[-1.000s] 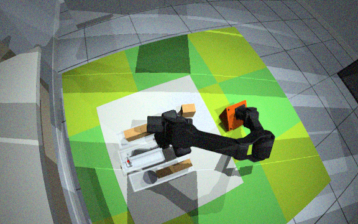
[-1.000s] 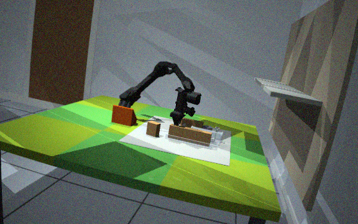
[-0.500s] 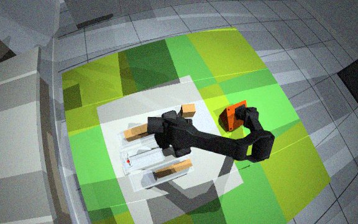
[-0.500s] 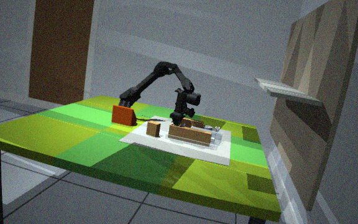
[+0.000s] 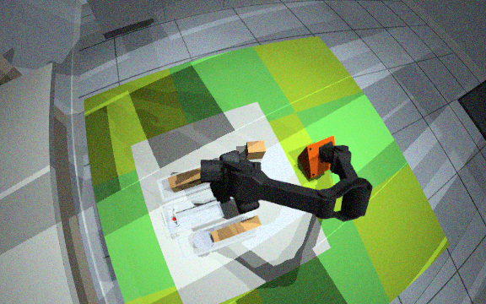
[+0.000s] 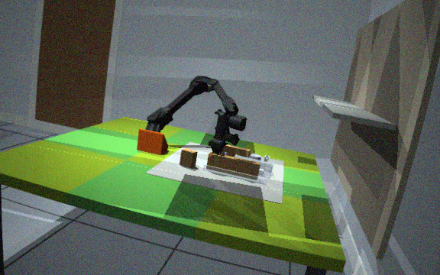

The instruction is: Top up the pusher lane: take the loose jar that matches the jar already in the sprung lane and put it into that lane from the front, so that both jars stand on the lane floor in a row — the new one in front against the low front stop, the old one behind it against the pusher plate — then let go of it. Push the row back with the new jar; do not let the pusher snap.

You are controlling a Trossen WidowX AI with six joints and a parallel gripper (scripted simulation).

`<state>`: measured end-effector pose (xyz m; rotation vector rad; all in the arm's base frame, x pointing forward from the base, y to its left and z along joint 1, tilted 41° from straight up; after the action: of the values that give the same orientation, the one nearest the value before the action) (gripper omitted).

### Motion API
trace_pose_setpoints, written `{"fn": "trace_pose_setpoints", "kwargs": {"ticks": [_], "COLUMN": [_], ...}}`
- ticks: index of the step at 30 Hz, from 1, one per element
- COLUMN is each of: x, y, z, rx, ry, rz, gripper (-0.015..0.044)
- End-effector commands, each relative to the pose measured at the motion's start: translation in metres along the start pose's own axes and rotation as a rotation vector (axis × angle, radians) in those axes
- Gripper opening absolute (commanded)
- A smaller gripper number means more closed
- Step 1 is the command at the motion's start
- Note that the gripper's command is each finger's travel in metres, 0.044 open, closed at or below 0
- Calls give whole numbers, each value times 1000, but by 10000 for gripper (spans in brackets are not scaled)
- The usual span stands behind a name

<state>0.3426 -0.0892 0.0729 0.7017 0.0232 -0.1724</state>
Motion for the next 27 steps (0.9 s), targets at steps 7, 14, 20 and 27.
{"fn": "trace_pose_setpoints", "kwargs": {"ticks": [7,14,20,27], "x": [1,-1,-2,-3], "y": [1,1,1,1], "z": [-1,-1,-1,-1], "rx": [8,8,8,8], "ry": [-13,-13,-13,-13], "rz": [9,9,9,9], "gripper": [0,0,0,0]}}
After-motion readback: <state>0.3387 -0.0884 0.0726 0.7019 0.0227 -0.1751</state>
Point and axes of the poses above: the point midway between the two fingers, 35 mm back from their tips, its own z axis back along the fingers, its own y axis across the jaws, x = y × z, the point moved 10 cm from there along z, back along the fingers, and after that the axes turned 6 degrees about -z, right-handed, at the moved point
